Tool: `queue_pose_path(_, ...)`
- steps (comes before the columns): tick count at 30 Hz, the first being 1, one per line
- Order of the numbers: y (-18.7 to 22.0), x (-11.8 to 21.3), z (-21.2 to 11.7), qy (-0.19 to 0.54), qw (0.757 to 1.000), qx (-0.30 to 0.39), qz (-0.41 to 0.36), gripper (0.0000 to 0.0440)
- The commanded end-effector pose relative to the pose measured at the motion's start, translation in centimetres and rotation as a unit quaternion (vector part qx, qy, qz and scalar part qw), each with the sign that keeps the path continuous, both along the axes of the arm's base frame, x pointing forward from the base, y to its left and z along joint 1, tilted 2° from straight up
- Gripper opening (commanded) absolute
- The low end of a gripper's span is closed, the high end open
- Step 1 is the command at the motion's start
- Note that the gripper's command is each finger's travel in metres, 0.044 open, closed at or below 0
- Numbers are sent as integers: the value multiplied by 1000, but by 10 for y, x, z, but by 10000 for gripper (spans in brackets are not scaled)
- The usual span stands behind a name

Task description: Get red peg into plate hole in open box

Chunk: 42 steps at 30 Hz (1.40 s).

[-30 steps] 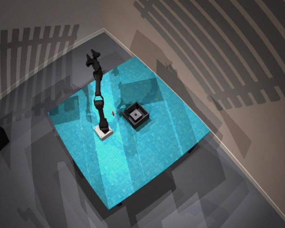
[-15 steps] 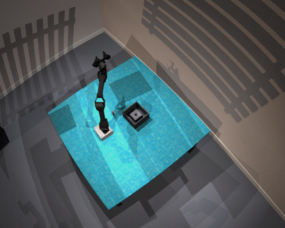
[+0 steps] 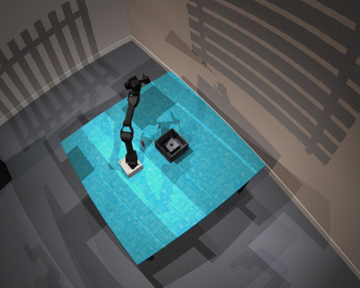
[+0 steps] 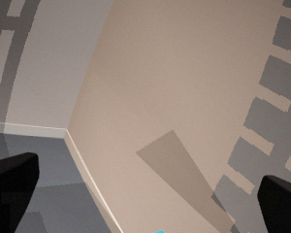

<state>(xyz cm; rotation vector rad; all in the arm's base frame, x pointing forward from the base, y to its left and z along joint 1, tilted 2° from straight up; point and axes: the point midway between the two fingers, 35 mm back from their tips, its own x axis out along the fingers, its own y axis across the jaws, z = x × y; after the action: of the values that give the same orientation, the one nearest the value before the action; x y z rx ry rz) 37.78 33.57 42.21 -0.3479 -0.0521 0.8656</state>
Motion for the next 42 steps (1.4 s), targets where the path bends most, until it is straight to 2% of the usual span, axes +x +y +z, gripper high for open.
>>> queue_pose_path(1, -13, 4, -14, 42, 999, -4, -24, 440)
queue_pose_path(11, -63, 7, -60, 189, 975, -11, -114, 440)
queue_pose_path(21, -110, -6, -105, 326, 923, -4, -207, 440)
queue_pose_path(31, -148, -35, -151, 449, 842, 8, -299, 440)
queue_pose_path(42, -178, -79, -201, 562, 725, 14, -398, 440)
